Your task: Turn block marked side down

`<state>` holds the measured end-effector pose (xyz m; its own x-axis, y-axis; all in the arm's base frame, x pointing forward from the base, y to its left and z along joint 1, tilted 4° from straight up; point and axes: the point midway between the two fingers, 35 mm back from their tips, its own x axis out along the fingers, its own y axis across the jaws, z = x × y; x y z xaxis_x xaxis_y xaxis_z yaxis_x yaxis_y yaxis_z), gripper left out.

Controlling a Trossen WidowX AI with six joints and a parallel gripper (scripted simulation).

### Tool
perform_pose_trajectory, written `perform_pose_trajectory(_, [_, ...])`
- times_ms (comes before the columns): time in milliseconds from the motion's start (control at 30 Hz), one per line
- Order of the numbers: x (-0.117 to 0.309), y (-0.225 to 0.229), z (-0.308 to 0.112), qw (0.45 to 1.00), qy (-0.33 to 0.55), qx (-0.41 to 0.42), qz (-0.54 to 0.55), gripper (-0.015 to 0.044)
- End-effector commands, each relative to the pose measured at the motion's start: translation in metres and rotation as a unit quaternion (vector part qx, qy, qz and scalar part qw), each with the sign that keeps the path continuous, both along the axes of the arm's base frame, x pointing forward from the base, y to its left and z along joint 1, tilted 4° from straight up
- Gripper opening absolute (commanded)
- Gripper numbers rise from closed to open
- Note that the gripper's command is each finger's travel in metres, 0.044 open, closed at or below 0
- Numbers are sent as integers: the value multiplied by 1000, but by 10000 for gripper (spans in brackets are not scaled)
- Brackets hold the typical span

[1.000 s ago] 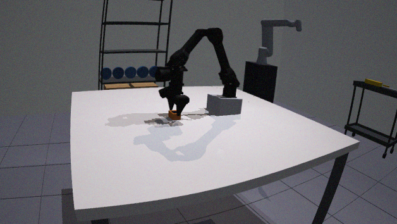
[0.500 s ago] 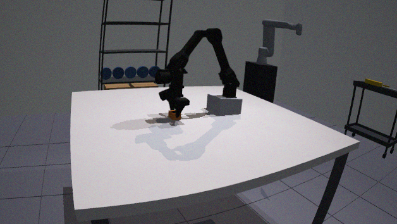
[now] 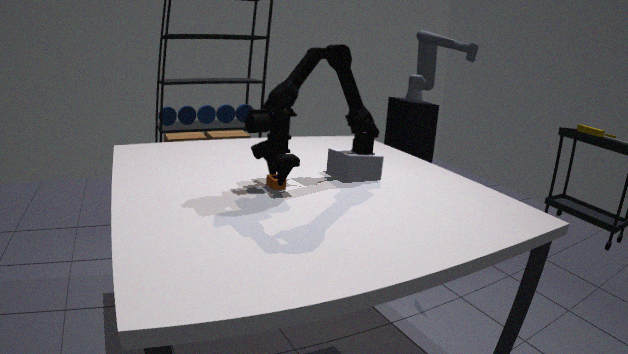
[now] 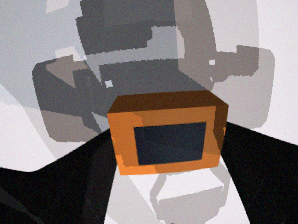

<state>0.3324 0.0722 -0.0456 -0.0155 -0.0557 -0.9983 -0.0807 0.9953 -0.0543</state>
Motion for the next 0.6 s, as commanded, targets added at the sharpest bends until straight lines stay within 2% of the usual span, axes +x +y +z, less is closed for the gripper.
perform_pose_trajectory(0, [0, 0, 0, 1000, 0, 0, 1, 149])
perform_pose_trajectory(33, [0, 0, 0, 1000, 0, 0, 1, 142])
perform_pose_trajectory(200, [1, 1, 25, 1000, 0, 0, 1, 11])
perform_pose_trajectory(233, [1, 2, 28, 1000, 0, 0, 1, 0])
perform_pose_trajectory(567, [2, 2, 25, 999, -37, 2, 5, 0])
